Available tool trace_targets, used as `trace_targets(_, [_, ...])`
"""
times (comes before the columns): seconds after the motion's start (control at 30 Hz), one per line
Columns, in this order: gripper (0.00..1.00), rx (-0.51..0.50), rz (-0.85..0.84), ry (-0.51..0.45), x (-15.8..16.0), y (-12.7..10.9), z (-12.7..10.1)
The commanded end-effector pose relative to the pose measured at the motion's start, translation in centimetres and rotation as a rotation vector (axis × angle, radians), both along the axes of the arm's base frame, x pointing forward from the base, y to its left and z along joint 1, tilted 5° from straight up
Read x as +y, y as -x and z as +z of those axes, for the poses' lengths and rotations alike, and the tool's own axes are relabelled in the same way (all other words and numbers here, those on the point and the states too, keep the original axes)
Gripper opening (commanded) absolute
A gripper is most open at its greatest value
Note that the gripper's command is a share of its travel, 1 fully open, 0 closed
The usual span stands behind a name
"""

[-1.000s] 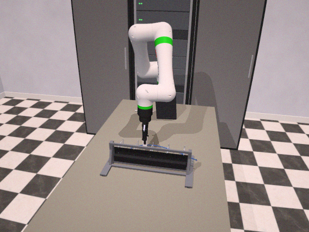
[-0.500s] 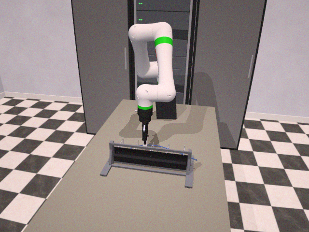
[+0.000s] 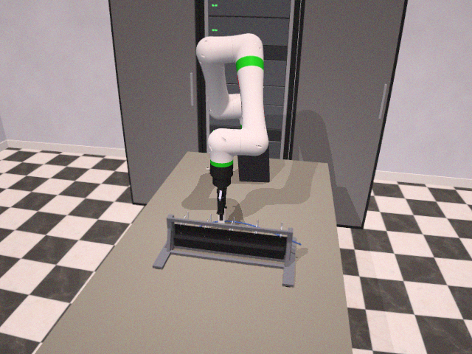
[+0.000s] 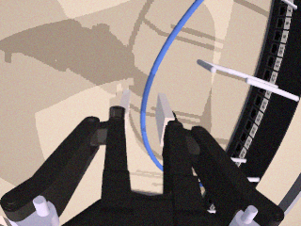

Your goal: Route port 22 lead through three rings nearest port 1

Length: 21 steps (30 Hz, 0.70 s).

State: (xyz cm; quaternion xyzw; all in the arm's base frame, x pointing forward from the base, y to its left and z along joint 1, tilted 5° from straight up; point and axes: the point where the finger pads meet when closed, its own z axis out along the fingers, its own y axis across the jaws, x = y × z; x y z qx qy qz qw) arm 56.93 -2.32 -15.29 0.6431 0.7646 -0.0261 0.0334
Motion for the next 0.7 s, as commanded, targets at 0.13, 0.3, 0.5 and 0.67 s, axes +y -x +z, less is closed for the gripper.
trace_targets(0.13, [0.20,0.000,0.000,0.000,0.00,-0.02,0.02])
trace_targets(0.3, [0.20,0.000,0.000,0.000,0.00,-0.02,0.02])
trace_targets(0.5, [0.00,0.000,0.000,0.000,0.00,-0.02,0.02])
trace_targets(0.67, [0.00,0.000,0.000,0.000,0.00,-0.02,0.02])
